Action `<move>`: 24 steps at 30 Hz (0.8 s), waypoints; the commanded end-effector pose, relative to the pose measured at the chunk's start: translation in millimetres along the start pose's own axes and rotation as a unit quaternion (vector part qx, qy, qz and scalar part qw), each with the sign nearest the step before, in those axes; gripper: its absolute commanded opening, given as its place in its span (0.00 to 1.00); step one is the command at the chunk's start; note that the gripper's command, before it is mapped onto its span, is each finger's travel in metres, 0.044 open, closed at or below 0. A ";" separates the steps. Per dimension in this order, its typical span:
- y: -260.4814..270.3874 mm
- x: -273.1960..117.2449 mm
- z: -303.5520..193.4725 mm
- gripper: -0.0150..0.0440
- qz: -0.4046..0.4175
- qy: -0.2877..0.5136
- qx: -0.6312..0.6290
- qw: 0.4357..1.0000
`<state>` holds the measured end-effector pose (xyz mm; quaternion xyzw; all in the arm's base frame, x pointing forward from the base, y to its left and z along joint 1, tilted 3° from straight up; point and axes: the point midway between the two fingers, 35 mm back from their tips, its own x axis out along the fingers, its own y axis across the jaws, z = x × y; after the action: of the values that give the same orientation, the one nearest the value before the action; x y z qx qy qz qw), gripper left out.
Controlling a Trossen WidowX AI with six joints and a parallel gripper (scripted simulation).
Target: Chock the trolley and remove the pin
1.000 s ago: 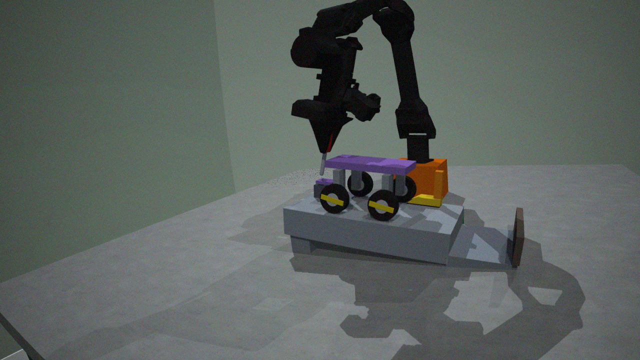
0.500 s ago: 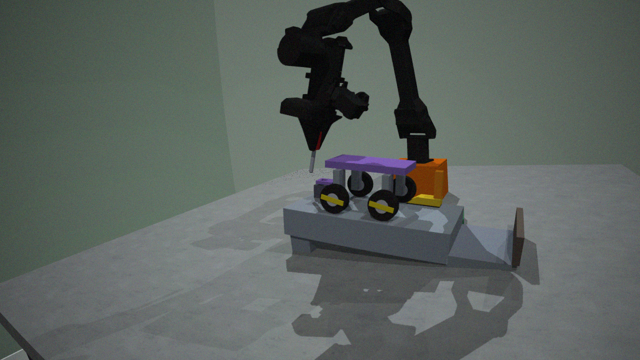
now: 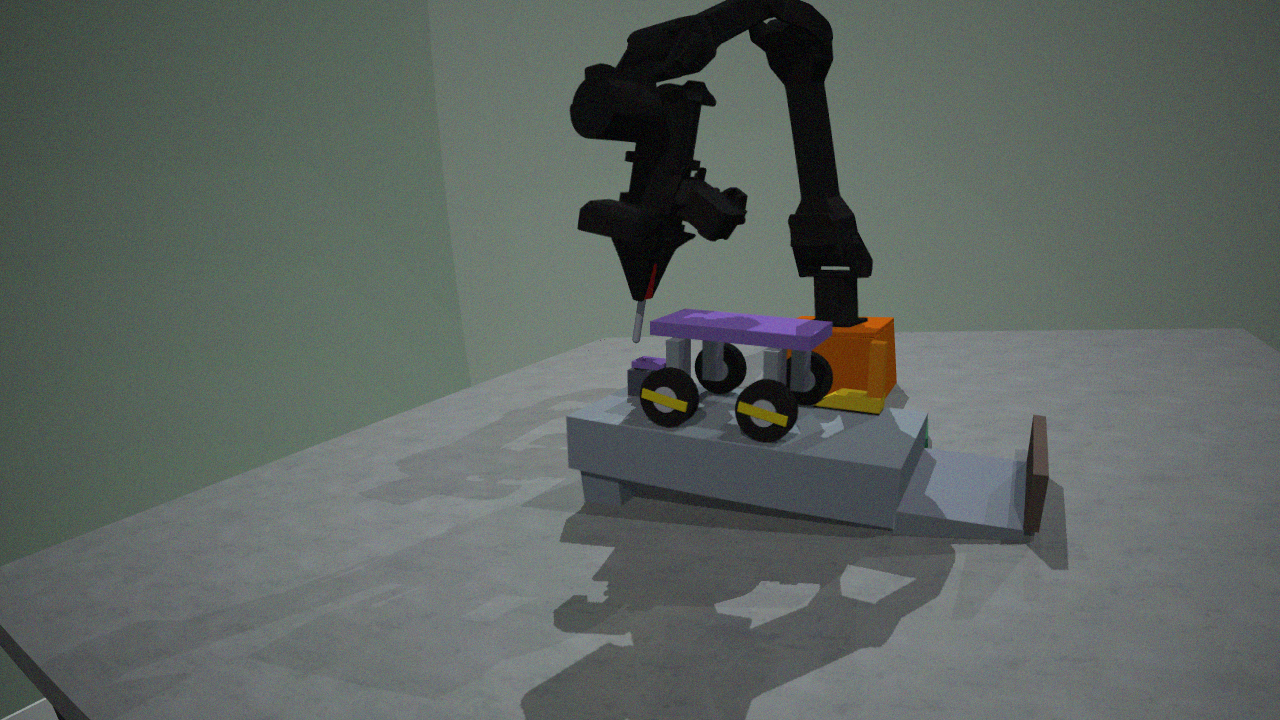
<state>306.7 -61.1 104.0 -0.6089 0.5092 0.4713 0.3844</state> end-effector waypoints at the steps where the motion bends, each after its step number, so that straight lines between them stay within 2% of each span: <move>1: 14.1 -0.4 -1.7 0.25 -0.003 0.002 0.000 1.000; 11: 48.4 -0.1 -4.8 0.25 -0.001 0.002 0.000 1.000; 17: 51.5 -0.3 -4.5 0.25 -0.001 0.002 0.000 1.000; 24: 50.3 -1.8 21.7 0.25 -0.001 0.001 0.000 1.000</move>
<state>255.9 -60.8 101.4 -0.6078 0.5100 0.4721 0.3842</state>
